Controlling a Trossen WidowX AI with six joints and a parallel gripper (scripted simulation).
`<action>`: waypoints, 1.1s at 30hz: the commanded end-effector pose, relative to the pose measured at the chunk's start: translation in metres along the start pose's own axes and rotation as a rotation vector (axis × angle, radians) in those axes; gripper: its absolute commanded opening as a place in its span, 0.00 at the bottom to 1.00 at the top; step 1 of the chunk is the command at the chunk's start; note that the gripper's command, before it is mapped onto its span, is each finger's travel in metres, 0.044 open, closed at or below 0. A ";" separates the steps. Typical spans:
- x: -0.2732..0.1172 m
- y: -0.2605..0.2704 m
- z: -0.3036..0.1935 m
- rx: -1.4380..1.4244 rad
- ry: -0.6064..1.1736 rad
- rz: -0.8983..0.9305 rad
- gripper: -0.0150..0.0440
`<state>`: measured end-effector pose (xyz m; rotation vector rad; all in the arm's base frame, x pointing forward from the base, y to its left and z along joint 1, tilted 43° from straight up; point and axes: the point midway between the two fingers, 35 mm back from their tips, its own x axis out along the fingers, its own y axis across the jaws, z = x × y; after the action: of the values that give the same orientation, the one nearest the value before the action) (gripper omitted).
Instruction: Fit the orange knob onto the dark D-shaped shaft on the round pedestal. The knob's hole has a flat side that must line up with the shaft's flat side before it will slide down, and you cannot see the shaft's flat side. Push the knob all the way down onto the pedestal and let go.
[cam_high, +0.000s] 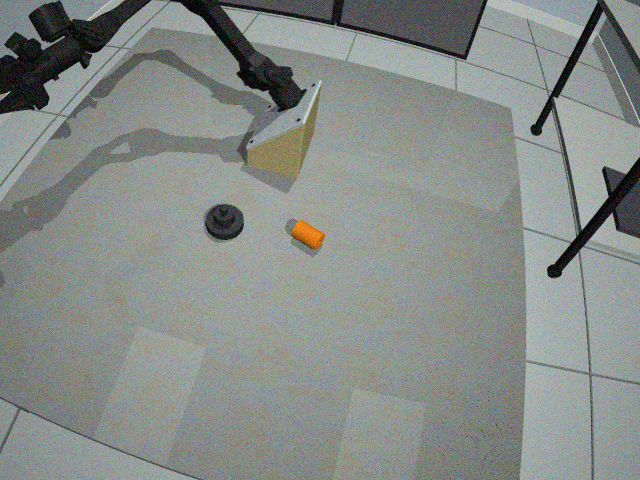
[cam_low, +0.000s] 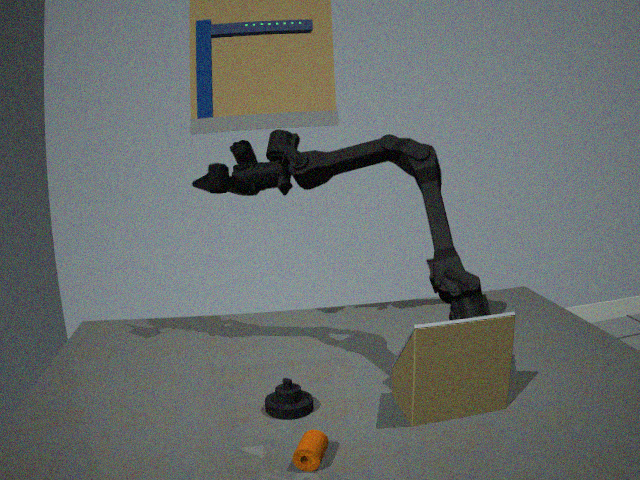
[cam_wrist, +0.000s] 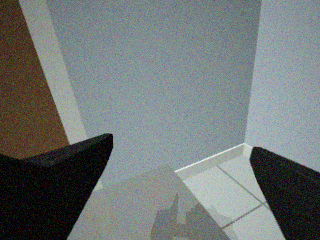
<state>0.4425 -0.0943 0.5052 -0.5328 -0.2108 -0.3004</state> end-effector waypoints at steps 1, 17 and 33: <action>0.013 0.061 -0.044 -0.017 0.137 0.117 1.00; -0.030 0.271 -0.173 -0.101 0.599 0.515 1.00; -0.193 0.422 -0.285 -0.598 1.007 0.918 1.00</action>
<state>0.4696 0.1280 0.0608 -0.8108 0.9776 0.2445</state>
